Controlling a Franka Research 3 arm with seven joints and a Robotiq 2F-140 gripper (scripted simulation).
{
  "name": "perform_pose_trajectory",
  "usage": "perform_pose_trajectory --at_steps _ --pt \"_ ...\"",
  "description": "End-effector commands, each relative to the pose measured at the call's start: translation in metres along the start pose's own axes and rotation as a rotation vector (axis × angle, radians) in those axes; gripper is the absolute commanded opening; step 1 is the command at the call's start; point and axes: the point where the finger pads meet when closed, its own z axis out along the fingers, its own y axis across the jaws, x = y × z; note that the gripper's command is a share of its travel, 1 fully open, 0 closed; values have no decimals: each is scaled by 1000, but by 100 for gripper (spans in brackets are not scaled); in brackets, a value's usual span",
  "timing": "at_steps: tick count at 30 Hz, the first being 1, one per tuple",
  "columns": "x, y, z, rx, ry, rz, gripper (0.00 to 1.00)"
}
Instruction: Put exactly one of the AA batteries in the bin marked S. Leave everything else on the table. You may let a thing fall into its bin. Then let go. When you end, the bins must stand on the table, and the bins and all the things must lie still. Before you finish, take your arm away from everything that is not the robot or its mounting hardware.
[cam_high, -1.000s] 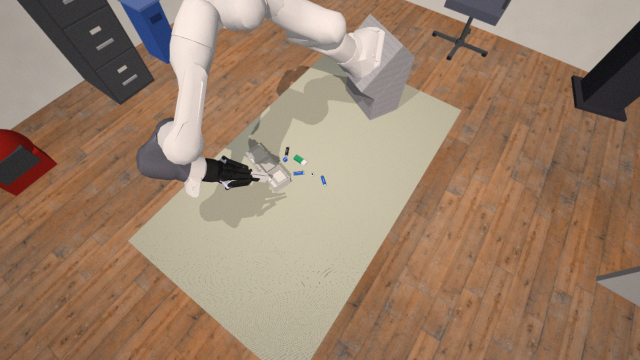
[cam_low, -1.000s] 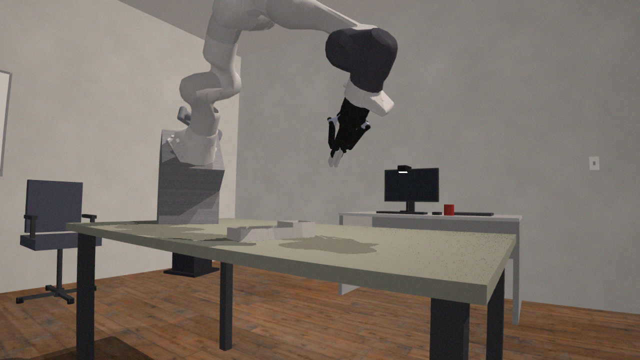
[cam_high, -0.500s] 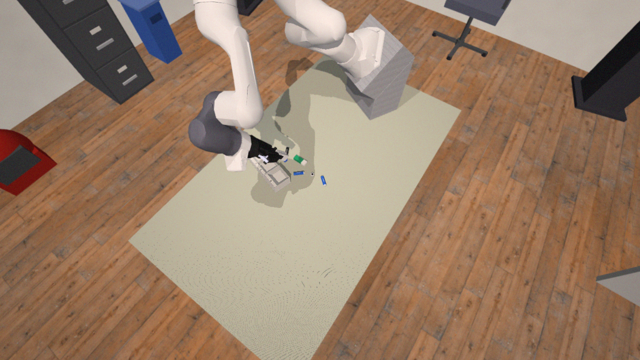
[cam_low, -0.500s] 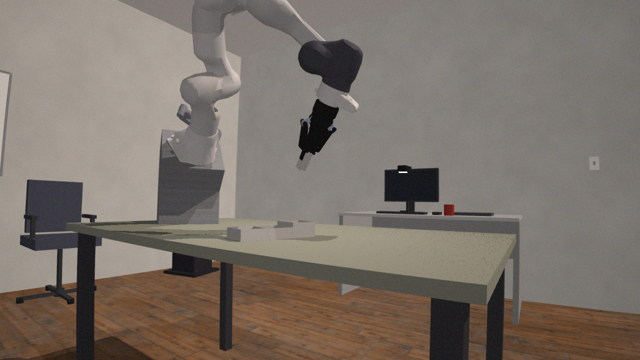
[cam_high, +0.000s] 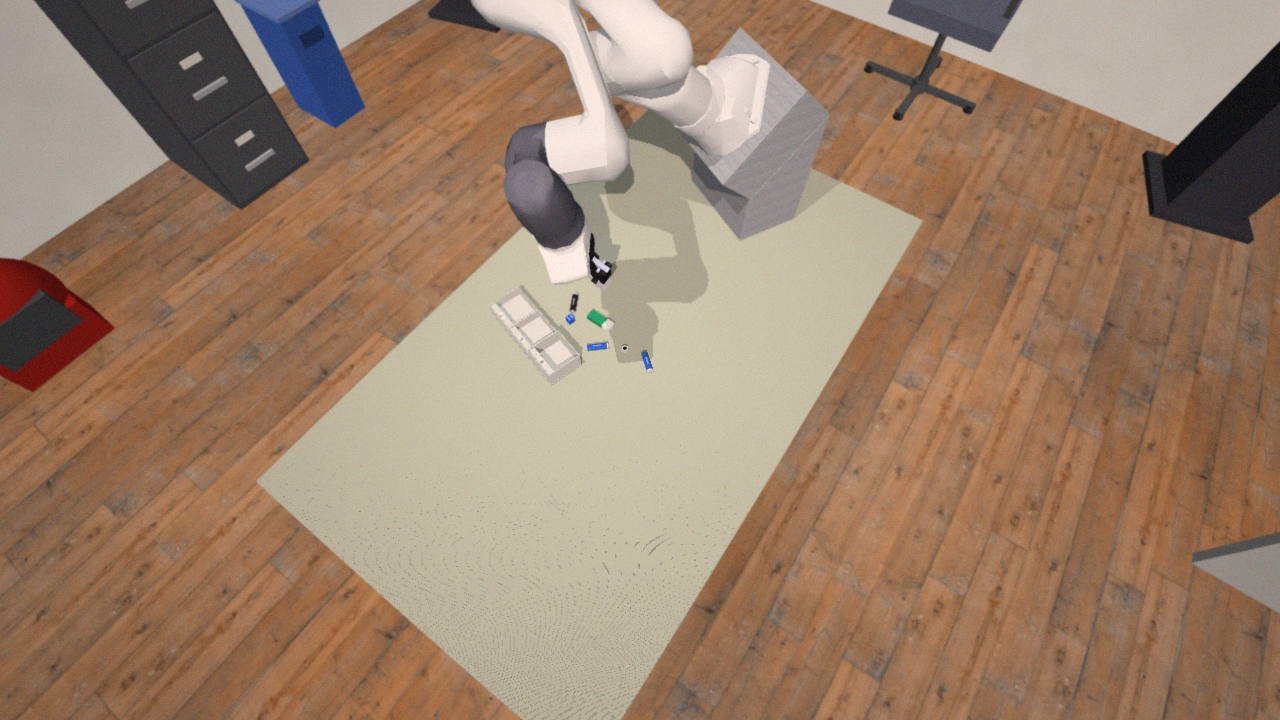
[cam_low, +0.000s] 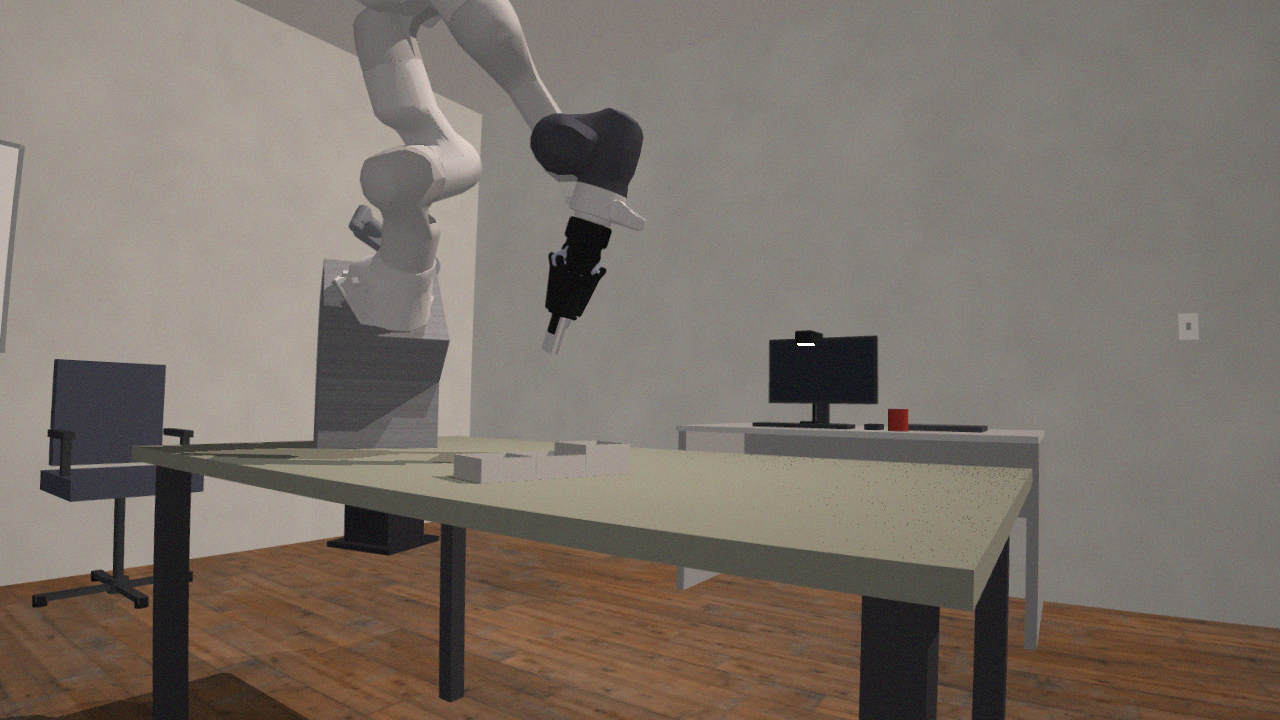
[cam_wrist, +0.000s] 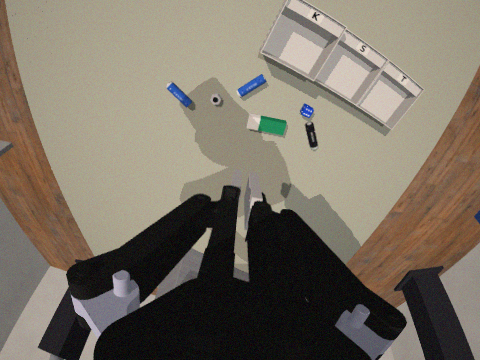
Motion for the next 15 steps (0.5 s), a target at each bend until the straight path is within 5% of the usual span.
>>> perform_pose_trajectory --at_steps 1,10,15 --pt "5 -7 2 1 157 -12 5" --pt "-1 -7 5 -2 353 -33 5" --pt "-1 -7 5 2 367 -28 5"
